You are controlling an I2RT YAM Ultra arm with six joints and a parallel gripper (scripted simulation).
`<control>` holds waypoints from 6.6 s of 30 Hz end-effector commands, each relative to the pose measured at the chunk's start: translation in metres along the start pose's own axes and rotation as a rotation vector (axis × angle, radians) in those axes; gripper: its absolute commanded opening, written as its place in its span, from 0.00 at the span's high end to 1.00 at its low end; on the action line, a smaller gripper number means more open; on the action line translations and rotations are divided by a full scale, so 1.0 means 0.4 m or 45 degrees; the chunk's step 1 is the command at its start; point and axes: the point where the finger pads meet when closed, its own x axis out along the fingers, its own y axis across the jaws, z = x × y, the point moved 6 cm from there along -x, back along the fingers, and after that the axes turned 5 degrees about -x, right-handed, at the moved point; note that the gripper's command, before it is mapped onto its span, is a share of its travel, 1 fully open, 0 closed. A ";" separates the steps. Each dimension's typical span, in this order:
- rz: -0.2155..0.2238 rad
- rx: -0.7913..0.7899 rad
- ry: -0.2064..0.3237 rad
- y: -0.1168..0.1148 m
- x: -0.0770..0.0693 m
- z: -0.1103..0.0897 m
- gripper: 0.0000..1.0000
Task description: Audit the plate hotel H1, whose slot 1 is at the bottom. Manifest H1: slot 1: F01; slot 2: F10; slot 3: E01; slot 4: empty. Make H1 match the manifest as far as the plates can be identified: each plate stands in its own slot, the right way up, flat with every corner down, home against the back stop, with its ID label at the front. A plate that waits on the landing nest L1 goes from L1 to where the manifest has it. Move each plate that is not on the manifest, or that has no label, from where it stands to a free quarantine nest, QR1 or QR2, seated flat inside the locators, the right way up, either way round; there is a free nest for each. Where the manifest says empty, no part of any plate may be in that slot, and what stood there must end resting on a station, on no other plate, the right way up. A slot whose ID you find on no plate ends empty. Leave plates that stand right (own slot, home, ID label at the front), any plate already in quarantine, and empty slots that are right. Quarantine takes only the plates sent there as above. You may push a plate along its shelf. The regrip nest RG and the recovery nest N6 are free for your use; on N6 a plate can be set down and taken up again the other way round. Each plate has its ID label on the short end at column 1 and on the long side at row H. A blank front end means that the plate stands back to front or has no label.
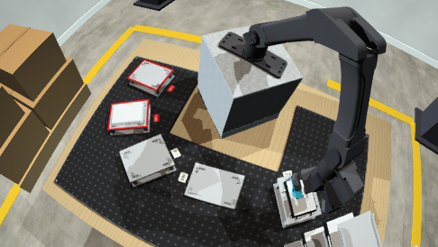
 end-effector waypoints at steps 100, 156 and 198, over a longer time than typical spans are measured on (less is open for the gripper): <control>0.003 0.002 -0.019 0.001 0.153 0.011 0.14; 0.003 0.002 -0.019 0.001 0.032 0.010 0.14; 0.003 0.002 -0.020 0.001 -0.154 0.008 0.14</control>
